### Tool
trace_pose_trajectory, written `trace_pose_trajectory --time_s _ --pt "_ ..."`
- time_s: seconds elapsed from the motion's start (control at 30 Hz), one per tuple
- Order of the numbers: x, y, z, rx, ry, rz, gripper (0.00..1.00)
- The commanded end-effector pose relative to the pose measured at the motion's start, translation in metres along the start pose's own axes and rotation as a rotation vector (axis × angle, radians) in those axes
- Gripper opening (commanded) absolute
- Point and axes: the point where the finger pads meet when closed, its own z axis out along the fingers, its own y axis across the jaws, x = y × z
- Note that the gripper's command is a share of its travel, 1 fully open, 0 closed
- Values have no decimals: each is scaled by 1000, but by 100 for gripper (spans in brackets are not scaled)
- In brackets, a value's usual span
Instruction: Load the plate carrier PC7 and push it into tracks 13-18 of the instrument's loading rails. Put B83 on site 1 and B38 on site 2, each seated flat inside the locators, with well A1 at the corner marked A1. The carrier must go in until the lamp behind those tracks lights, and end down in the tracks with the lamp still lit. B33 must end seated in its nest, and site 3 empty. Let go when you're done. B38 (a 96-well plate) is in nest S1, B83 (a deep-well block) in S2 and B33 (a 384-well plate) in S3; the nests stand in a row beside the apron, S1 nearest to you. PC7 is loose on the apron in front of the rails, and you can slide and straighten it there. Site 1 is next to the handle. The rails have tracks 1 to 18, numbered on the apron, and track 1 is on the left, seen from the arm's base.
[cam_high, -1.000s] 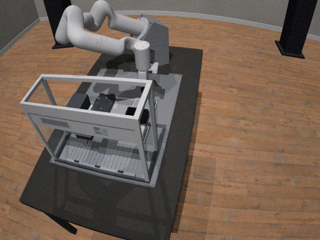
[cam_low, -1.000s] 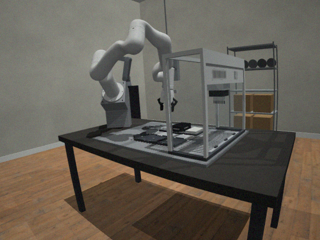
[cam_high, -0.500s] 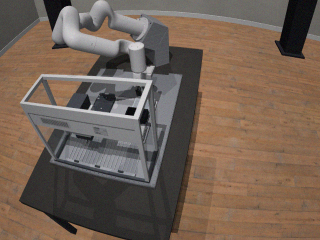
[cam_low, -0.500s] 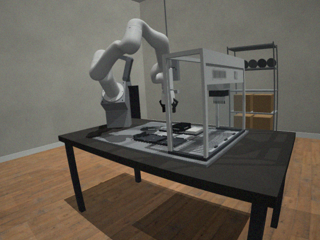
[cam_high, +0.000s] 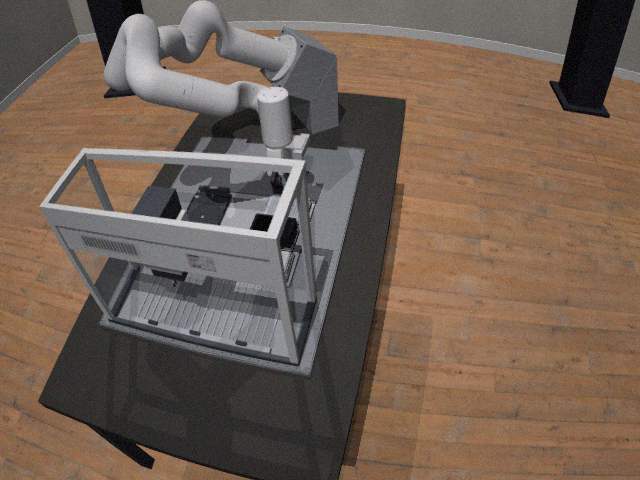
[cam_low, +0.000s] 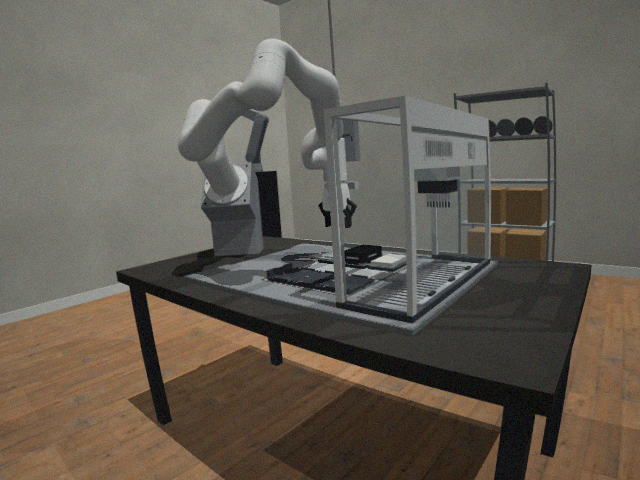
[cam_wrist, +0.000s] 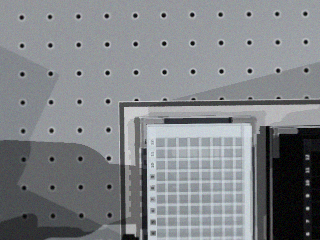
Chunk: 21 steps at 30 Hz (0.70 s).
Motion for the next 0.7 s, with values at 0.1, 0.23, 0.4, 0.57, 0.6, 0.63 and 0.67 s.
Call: trace_pose_trajectory --time_s 0.1,0.23,0.4,0.57,0.6,0.63,0.67 --pt "0 1 10 -1 1 0 100" --pt "0 1 17 -1 1 0 100" --pt "0 1 25 -1 1 0 100" --pt "0 1 30 -1 1 0 100" --pt "0 1 32 -1 1 0 100" --pt "0 1 33 -1 1 0 100" --pt "0 1 35 -1 1 0 100"
